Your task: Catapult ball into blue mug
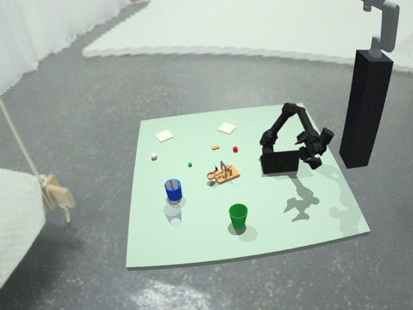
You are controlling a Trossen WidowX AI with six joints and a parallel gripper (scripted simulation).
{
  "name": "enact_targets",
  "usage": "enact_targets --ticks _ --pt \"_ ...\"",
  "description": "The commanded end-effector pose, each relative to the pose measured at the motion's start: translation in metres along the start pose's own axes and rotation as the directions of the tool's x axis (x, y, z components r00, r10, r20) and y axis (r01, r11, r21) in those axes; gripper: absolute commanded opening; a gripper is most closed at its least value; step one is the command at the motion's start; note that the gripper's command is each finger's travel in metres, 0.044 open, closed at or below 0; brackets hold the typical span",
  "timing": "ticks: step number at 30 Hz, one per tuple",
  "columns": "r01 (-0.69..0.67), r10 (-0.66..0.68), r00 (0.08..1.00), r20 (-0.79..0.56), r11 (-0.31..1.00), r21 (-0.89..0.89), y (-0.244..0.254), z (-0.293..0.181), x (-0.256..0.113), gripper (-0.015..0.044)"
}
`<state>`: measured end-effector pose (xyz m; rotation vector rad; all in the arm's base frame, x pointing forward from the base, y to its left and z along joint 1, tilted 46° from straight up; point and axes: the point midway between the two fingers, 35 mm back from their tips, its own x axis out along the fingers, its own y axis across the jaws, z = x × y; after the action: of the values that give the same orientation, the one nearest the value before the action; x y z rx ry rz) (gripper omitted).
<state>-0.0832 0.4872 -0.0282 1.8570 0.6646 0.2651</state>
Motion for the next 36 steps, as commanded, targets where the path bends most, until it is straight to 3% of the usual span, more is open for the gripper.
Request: enact_targets --ticks 1,17,36 --pt "0.030 -0.027 0.999 0.028 0.993 -0.111 0.004 0.003 0.018 0.0440" --pt "0.198 -0.110 0.972 0.210 0.862 -0.467 0.023 0.059 0.092 0.0440" --pt "0.518 -0.205 0.854 0.478 0.414 -0.749 0.062 0.148 0.153 0.0440"
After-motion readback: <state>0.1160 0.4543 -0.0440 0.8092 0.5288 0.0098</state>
